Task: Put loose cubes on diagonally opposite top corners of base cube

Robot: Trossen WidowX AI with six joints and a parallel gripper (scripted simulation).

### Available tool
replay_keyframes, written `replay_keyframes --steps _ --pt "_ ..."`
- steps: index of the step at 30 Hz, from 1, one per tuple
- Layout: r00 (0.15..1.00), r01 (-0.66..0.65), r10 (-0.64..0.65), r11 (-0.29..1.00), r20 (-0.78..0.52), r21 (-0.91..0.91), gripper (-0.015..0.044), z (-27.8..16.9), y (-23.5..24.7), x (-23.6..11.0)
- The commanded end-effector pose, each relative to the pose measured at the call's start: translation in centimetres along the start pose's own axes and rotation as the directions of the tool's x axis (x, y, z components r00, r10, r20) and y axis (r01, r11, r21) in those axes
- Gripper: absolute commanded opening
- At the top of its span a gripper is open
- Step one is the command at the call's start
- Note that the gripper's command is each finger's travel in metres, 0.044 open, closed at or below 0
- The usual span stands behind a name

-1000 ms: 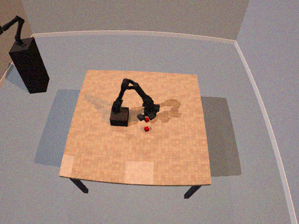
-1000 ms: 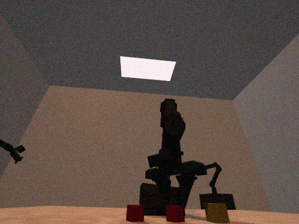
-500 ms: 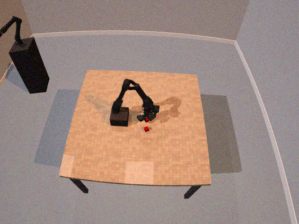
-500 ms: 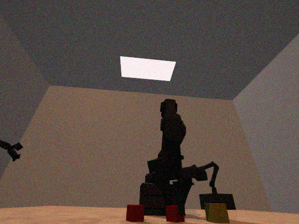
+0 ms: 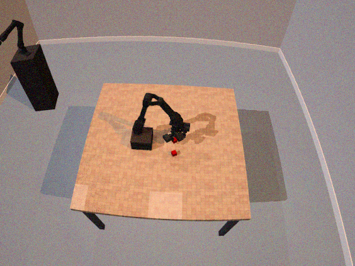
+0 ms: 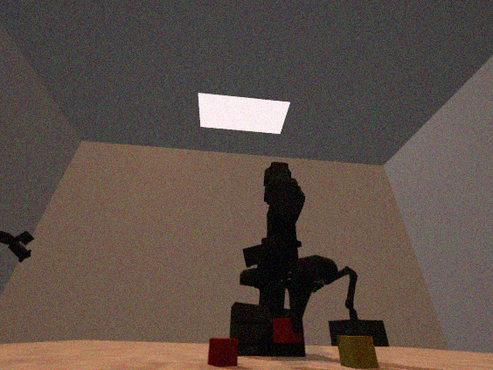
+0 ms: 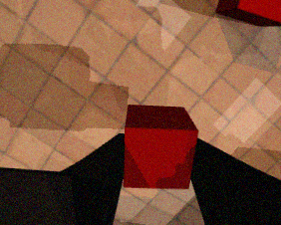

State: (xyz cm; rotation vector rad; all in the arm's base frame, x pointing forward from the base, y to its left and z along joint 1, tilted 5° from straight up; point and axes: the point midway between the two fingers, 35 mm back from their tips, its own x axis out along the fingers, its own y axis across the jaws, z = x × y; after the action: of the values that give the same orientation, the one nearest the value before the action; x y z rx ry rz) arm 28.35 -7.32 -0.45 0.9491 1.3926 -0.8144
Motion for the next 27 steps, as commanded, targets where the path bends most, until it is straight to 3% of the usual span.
replay_keyframes --steps 1,21,27 --pt "1.0 -0.016 0.016 1.0 0.008 -0.005 0.0105 0.2 0.4 -1.4" --pt "1.0 -0.015 0.015 1.0 0.008 -0.005 0.0105 -0.2 -0.1 -7.8" --pt "1.0 -0.015 0.015 0.998 0.008 -0.068 0.0105 -0.5 0.0 -7.9"
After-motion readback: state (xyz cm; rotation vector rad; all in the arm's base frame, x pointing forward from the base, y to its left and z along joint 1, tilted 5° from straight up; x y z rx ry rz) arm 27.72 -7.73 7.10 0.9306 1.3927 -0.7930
